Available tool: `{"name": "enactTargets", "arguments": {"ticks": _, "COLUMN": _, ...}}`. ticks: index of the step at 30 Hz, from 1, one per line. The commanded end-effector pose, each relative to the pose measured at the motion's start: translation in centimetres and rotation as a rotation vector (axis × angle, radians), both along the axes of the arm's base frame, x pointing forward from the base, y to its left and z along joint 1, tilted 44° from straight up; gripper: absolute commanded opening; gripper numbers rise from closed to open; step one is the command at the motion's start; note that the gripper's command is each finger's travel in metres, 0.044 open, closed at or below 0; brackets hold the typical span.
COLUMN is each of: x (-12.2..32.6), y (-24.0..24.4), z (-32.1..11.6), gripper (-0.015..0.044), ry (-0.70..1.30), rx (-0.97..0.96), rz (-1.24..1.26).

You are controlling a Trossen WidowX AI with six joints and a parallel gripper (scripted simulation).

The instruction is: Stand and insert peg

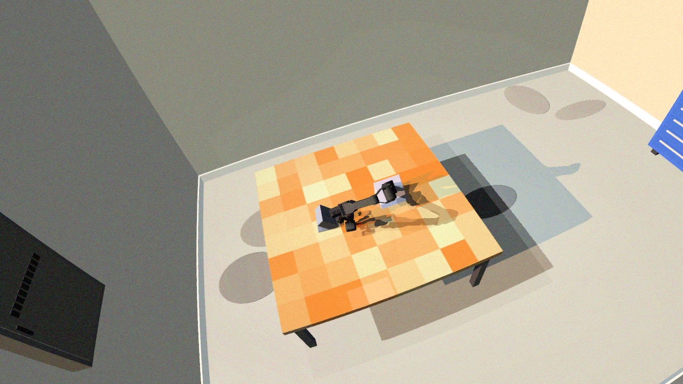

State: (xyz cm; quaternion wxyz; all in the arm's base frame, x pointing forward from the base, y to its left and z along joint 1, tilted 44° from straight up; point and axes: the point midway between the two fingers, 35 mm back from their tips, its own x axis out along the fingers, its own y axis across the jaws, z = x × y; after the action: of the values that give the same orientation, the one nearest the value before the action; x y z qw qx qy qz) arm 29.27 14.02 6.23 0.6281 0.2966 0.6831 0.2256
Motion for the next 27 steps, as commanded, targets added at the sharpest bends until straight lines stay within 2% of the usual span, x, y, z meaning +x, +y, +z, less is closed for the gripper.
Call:
{"name": "enactTargets", "arguments": {"ticks": 1, "x": 0.0, "y": 0.0, "z": 0.0, "gripper": 0.0049, "ry": 0.000, "rx": 0.002, "rz": -0.003}}
{"name": "enactTargets", "arguments": {"ticks": 27, "x": -0.9, "y": -0.9, "z": 1.1, "gripper": 0.0049, "ry": -0.161, "rx": -0.028, "rz": -0.154}}
